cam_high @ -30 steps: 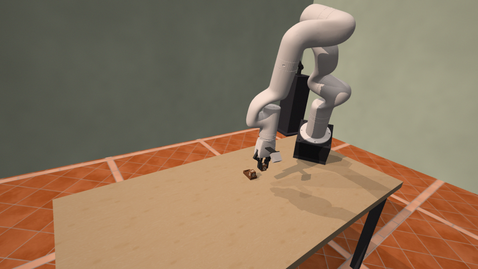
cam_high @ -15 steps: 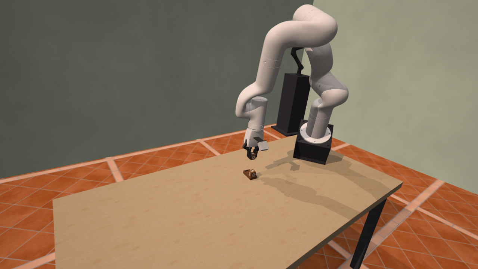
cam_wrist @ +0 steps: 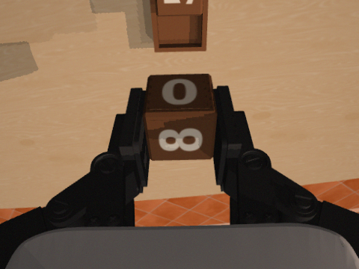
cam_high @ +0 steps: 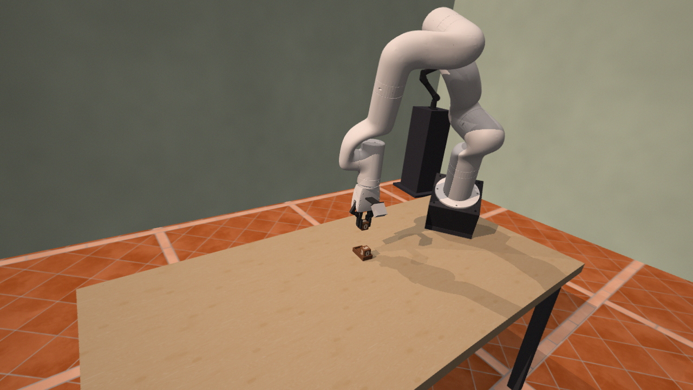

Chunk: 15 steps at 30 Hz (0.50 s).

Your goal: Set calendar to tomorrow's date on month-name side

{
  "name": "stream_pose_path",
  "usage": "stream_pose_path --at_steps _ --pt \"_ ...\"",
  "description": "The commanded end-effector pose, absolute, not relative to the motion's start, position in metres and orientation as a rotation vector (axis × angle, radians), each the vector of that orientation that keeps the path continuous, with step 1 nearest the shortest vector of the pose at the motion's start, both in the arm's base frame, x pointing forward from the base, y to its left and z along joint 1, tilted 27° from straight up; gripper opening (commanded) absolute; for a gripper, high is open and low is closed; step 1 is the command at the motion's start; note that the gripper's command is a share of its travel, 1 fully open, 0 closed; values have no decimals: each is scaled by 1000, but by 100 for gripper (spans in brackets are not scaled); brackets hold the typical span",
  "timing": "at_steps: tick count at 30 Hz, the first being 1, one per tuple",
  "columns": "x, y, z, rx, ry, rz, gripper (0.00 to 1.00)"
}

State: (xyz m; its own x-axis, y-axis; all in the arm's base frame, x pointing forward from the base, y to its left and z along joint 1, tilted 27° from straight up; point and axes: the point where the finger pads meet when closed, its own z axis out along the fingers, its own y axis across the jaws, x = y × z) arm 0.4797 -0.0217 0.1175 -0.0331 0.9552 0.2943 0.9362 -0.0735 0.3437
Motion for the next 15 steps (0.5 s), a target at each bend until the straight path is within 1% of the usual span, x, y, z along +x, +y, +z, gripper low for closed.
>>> stream_pose_path --at_steps 1,15 --pt "482 -21 115 2155 2109 719 29" --pt "493 -12 87 2155 2109 719 29"
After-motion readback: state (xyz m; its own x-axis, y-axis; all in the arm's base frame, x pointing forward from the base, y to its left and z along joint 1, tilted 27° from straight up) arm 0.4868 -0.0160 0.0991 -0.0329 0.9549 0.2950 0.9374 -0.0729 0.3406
